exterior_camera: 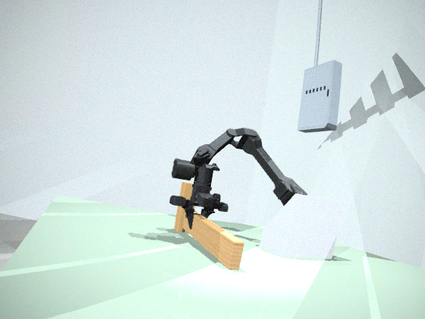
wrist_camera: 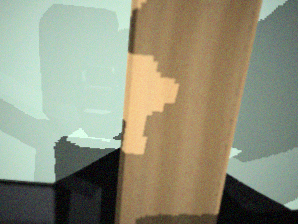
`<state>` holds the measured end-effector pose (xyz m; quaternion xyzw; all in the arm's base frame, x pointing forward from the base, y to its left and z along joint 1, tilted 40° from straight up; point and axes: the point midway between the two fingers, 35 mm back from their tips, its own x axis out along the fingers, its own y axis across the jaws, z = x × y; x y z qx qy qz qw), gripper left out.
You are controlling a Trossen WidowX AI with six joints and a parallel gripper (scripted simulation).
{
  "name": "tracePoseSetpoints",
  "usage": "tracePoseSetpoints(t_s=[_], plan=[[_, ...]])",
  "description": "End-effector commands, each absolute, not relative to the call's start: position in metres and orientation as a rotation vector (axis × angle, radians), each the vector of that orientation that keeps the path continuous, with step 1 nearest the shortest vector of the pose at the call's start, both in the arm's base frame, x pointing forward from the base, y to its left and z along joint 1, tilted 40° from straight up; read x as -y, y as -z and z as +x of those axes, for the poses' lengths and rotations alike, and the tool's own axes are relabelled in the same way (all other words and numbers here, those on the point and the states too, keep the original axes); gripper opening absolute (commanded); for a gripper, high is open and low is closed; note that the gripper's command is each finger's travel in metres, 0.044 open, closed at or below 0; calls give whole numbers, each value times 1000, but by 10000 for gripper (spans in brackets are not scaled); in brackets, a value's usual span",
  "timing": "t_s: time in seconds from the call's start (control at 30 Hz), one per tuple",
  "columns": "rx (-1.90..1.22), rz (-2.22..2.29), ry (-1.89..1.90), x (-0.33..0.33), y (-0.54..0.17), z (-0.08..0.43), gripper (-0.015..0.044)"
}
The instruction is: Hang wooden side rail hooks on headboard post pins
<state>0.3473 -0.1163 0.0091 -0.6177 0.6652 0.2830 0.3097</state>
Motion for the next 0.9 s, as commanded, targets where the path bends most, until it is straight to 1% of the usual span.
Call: tracePoseSetpoints(t_s=[0.0,0.87], plan=[[-1744,-1645,-745,114,-13,350,0],[-1744,-1645,-745,117,-15,350,0]])
